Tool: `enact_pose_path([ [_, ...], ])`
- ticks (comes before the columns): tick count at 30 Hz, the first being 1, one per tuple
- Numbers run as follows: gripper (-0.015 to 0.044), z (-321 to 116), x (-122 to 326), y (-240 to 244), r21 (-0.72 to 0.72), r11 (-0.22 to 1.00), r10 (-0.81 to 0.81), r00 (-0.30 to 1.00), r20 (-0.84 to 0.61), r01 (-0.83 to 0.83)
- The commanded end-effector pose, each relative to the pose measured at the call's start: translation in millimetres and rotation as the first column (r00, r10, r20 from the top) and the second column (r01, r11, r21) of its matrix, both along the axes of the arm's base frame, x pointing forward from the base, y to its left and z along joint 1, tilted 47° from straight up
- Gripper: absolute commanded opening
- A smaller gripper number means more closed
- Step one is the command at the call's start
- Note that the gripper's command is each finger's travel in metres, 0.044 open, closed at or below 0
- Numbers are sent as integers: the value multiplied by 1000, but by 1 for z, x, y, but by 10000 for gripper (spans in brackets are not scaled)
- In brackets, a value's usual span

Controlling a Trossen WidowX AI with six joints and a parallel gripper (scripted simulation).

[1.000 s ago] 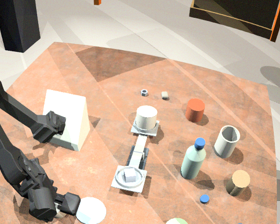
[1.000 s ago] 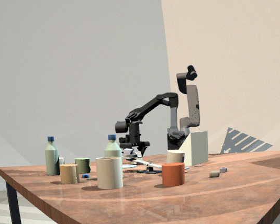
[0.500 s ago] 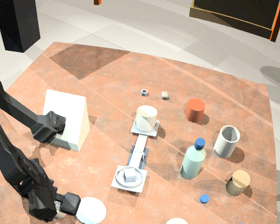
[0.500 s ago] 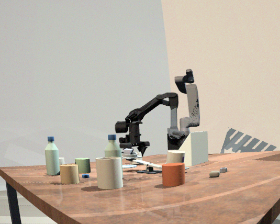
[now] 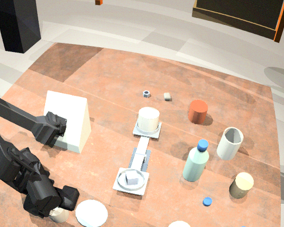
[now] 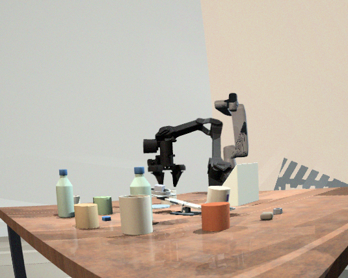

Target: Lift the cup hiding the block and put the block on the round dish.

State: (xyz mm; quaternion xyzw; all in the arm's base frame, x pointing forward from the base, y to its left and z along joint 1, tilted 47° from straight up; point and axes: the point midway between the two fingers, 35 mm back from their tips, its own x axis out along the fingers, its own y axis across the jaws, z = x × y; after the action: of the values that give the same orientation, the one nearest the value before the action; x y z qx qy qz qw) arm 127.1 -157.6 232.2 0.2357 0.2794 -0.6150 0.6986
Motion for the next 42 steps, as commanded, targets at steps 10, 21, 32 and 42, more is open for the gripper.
enact_pose_path([
  [10,260,4,51,23,37,994,97,995,38,-98],
  [21,260,-36,139,92,86,974,219,961,-168,-207],
  [32,260,-78,179,165,15,961,266,914,-305,-275],
  [42,260,-89,181,154,15,961,266,915,-304,-275],
])
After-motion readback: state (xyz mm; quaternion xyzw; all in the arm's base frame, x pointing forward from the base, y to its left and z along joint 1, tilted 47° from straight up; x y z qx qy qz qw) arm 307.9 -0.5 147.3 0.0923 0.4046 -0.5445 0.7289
